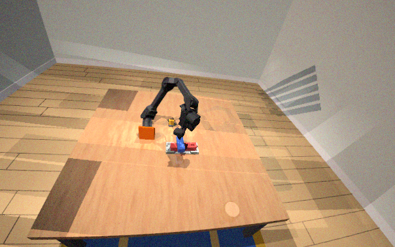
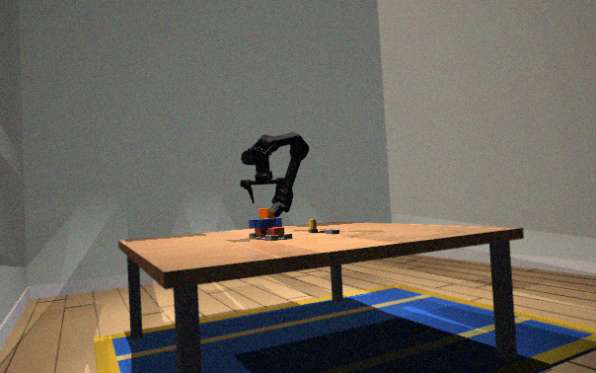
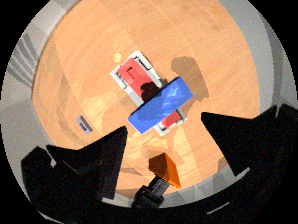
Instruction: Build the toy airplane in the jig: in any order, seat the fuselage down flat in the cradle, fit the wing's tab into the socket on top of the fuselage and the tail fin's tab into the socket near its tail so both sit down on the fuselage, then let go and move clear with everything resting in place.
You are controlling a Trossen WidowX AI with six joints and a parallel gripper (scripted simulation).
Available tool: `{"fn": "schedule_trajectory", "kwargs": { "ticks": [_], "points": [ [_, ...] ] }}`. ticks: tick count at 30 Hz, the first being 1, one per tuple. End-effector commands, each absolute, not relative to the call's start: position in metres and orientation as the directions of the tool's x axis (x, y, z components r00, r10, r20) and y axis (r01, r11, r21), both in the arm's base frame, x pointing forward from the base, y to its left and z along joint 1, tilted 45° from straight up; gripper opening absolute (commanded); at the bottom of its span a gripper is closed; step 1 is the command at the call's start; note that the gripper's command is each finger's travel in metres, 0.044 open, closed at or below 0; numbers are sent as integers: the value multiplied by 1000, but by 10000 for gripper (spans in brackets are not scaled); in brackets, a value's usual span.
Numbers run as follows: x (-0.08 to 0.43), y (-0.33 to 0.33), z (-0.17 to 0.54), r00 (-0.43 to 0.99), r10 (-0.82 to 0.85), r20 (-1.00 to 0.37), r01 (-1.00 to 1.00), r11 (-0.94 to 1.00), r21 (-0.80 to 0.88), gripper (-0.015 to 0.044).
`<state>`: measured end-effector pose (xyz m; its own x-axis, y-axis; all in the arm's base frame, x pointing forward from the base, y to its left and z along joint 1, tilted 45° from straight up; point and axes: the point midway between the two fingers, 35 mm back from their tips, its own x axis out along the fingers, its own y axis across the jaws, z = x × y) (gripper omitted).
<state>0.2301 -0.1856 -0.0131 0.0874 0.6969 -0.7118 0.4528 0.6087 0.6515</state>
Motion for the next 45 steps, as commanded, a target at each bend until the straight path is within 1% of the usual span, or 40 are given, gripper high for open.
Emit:
{"fn": "schedule_trajectory", "kwargs": {
  "ticks": [1, 13, 22, 27, 32, 35, 41, 45],
  "points": [
    [230, -186, -15, 86, 695, -714, 126, 703, 700, 440],
    [232, -181, -7, 87, 692, -716, 128, 705, 697, 440],
    [232, -105, 90, 106, 671, -734, 153, 718, 679, 440],
    [215, -56, 131, 119, 668, -735, 161, 717, 678, 440],
    [186, -9, 159, 131, 672, -729, 165, 710, 684, 440],
    [176, 4, 165, 134, 674, -726, 166, 707, 687, 440],
    [177, 5, 163, 133, 675, -726, 165, 707, 688, 440],
    [182, 31, 136, 99, 696, -711, 136, 699, 703, 440]
  ]
}}
